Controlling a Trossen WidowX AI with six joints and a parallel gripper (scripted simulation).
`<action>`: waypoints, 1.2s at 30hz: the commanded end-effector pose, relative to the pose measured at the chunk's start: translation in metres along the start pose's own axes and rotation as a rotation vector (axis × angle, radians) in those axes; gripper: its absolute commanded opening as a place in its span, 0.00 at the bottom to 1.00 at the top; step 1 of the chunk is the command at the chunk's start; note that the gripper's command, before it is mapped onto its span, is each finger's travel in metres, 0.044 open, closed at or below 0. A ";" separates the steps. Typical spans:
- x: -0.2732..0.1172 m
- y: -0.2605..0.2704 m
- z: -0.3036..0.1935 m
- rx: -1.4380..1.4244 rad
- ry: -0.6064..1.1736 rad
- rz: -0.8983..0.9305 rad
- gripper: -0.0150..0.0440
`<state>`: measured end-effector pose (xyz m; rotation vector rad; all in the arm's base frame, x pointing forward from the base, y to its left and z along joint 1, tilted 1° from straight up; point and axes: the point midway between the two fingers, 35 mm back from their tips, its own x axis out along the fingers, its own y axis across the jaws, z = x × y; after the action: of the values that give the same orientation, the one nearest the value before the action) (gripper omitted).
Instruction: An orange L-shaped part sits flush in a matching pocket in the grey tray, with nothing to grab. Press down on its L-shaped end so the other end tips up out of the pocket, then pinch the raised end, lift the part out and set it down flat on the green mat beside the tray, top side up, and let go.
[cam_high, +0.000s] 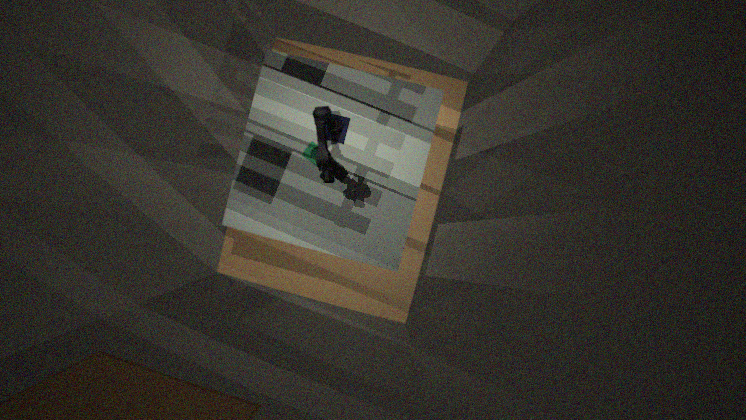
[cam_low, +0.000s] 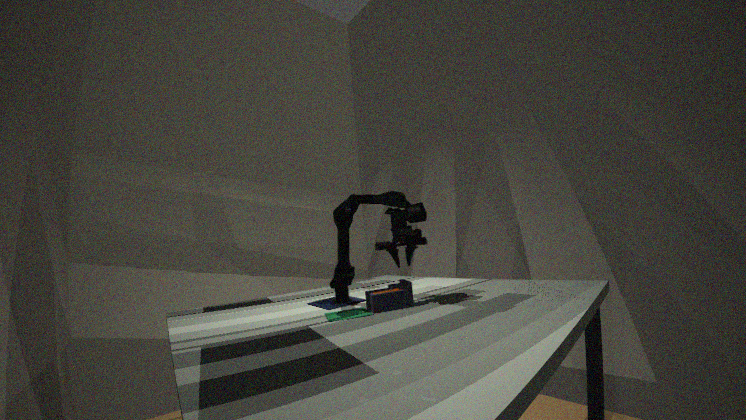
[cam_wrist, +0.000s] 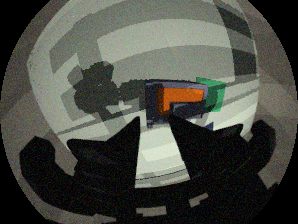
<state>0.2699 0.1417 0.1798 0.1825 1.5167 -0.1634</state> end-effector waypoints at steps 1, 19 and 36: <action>0.021 0.001 -0.001 0.004 0.004 -0.015 0.56; 0.075 -0.001 -0.002 0.004 0.004 -0.015 0.56; 0.103 -0.002 -0.003 0.004 0.004 -0.015 0.56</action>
<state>0.2731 0.1445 0.0853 0.1830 1.5154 -0.1640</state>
